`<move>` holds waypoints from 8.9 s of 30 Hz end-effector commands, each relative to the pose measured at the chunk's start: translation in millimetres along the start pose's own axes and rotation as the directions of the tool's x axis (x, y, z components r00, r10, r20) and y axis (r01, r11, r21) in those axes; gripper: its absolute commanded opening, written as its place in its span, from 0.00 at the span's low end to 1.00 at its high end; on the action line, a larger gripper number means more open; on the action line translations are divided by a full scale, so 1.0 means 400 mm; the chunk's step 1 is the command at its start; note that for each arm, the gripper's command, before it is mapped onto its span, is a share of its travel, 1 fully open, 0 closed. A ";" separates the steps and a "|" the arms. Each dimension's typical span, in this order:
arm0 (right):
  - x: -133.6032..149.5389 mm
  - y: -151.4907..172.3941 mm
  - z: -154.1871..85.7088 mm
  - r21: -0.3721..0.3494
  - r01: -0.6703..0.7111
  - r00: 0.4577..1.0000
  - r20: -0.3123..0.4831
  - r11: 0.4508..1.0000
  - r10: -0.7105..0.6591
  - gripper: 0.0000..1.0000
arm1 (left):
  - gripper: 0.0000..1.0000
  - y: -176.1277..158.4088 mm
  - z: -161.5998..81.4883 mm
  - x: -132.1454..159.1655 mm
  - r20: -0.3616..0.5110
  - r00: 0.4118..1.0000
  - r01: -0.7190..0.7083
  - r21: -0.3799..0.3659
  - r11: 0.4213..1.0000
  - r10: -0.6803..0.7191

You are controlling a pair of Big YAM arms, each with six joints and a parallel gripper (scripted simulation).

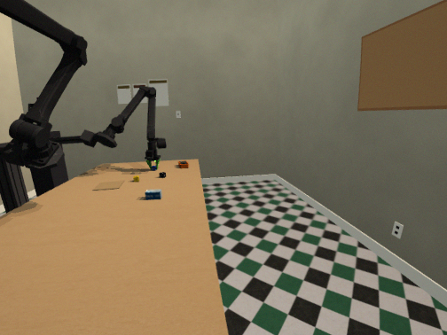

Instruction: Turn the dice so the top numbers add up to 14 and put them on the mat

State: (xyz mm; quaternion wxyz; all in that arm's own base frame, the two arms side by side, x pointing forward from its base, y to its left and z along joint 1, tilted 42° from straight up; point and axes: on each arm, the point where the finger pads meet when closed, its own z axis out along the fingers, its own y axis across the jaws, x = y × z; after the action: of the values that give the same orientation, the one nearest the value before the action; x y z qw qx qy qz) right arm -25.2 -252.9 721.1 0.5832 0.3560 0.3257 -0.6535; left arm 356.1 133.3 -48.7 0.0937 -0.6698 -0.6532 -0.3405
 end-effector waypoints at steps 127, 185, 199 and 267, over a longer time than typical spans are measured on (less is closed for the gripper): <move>-0.055 -0.007 -0.023 0.006 -0.008 0.999 0.053 1.000 0.008 1.00 | 0.26 0.020 -0.213 -0.001 0.035 0.750 0.661 -0.013 0.750 -0.660; -0.055 -0.007 -0.023 0.006 -0.008 0.999 0.053 1.000 0.008 1.00 | 0.26 0.021 -0.068 -0.017 0.882 0.370 0.638 -0.014 0.770 -0.291; -0.055 -0.007 -0.023 0.006 -0.008 0.999 0.053 1.000 0.008 1.00 | 0.26 0.017 -0.050 -0.023 0.883 0.372 0.634 -0.018 0.773 -0.285; -0.055 -0.007 -0.023 0.006 -0.008 0.999 0.053 1.000 0.008 1.00 | 0.26 0.018 -0.013 -0.019 0.882 0.372 0.637 -0.016 0.771 -0.289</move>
State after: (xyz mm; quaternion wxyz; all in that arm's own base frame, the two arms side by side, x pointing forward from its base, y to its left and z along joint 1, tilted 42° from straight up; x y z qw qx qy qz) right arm -25.2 -252.9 721.1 0.5832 0.3560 0.3257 -0.6535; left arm 362.9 119.2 -46.8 -0.4557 -0.5333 -0.7073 -0.0878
